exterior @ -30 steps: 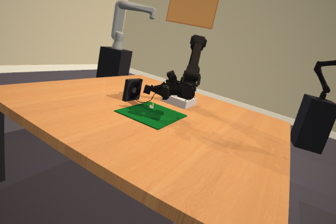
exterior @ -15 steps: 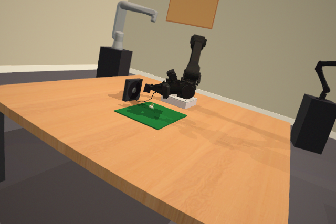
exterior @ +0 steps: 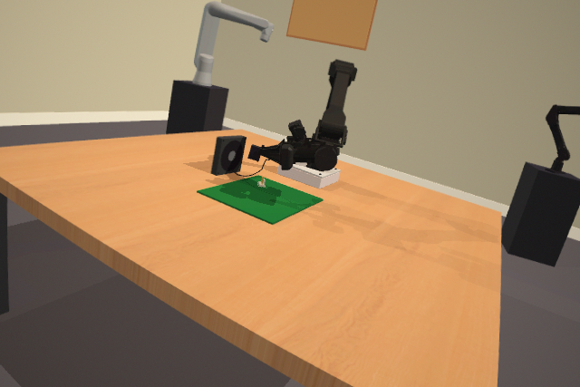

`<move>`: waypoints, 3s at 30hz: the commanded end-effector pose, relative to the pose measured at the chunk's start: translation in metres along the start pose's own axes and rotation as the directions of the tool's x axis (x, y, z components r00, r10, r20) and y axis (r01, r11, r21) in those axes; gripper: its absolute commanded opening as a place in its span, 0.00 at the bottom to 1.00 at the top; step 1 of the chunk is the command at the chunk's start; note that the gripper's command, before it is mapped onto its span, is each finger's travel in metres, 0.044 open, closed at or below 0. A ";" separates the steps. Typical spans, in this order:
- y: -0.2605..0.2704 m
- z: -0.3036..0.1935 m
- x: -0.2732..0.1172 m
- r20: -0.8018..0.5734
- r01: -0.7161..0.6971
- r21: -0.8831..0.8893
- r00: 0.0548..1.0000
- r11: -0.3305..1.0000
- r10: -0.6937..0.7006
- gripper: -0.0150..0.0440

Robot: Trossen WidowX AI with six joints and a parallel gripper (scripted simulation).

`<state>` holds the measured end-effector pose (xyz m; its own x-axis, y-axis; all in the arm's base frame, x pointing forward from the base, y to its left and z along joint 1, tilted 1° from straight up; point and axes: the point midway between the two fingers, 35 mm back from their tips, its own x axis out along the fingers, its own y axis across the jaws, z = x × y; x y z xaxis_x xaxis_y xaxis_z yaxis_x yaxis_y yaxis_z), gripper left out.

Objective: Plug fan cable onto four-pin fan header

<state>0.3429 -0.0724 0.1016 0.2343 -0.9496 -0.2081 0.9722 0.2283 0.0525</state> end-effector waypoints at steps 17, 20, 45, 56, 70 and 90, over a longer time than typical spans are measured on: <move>-0.001 -0.011 -0.003 0.000 0.003 -0.009 1.000 1.000 -0.003 0.25; -0.001 -0.012 -0.004 0.000 0.003 -0.009 1.000 1.000 -0.003 0.25; -0.002 -0.022 -0.004 -0.001 0.003 -0.009 1.000 1.000 -0.003 0.25; -0.002 -0.026 -0.004 -0.001 0.003 -0.009 1.000 1.000 -0.003 0.25; -0.002 -0.031 -0.002 -0.001 0.003 -0.009 1.000 1.000 -0.003 0.25; -0.002 -0.038 -0.001 -0.001 0.003 -0.009 1.000 1.000 -0.003 0.25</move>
<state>0.3412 -0.0636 0.0689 0.2334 -0.9498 -0.2085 0.9724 0.2283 0.0487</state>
